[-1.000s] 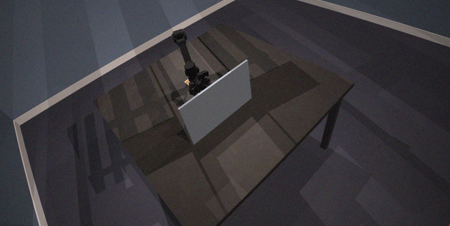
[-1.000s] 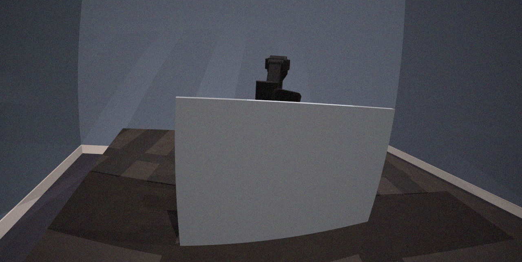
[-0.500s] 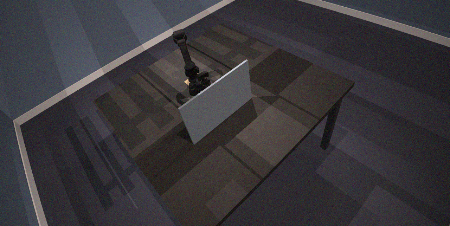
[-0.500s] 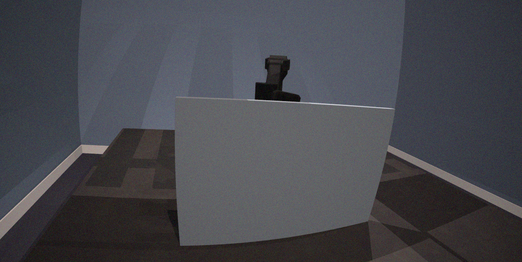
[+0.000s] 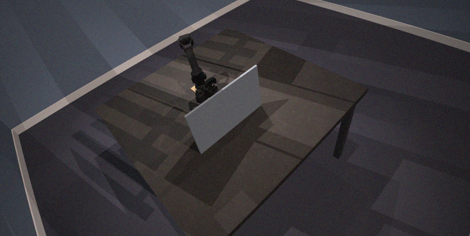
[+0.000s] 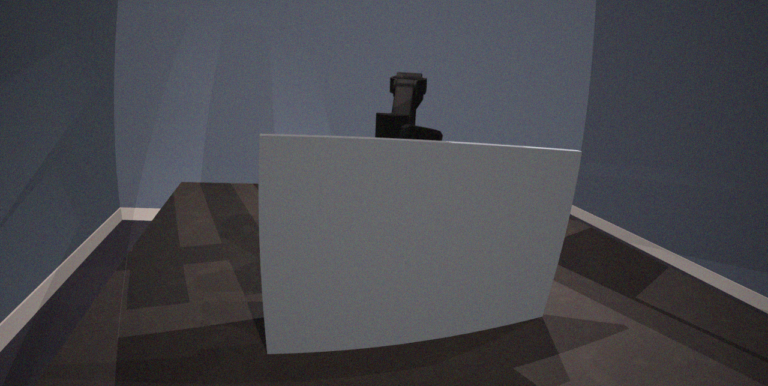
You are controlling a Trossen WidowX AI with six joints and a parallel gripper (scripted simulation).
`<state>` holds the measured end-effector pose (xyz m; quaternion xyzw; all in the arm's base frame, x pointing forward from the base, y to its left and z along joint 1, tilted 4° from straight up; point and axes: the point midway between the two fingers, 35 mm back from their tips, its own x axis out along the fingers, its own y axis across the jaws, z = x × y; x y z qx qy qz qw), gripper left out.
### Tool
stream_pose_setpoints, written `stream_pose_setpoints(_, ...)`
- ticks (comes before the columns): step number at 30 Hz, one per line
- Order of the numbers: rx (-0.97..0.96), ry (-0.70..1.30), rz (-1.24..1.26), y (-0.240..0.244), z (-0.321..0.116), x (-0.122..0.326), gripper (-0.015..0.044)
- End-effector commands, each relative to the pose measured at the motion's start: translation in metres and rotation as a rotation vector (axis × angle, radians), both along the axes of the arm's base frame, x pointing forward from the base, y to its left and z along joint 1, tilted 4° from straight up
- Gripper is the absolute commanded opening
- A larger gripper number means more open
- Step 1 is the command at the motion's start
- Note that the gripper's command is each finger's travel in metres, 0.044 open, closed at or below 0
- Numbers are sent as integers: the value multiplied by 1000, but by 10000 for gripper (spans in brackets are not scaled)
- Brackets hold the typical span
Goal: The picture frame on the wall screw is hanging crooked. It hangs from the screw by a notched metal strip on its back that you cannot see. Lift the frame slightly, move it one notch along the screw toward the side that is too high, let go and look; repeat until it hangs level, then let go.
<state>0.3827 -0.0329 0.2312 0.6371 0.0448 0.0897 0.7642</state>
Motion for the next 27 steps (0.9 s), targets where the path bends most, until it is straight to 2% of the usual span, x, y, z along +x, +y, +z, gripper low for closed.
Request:
stream_pose_setpoints(1,4,1,0,0,0,0,0)
stream_pose_setpoints(9,5,1,0,0,0,0,0)
stream_pose_setpoints(26,136,27,7,-1,-2,0,0)
stream_pose_setpoints(27,114,24,4,0,-1,0,26)
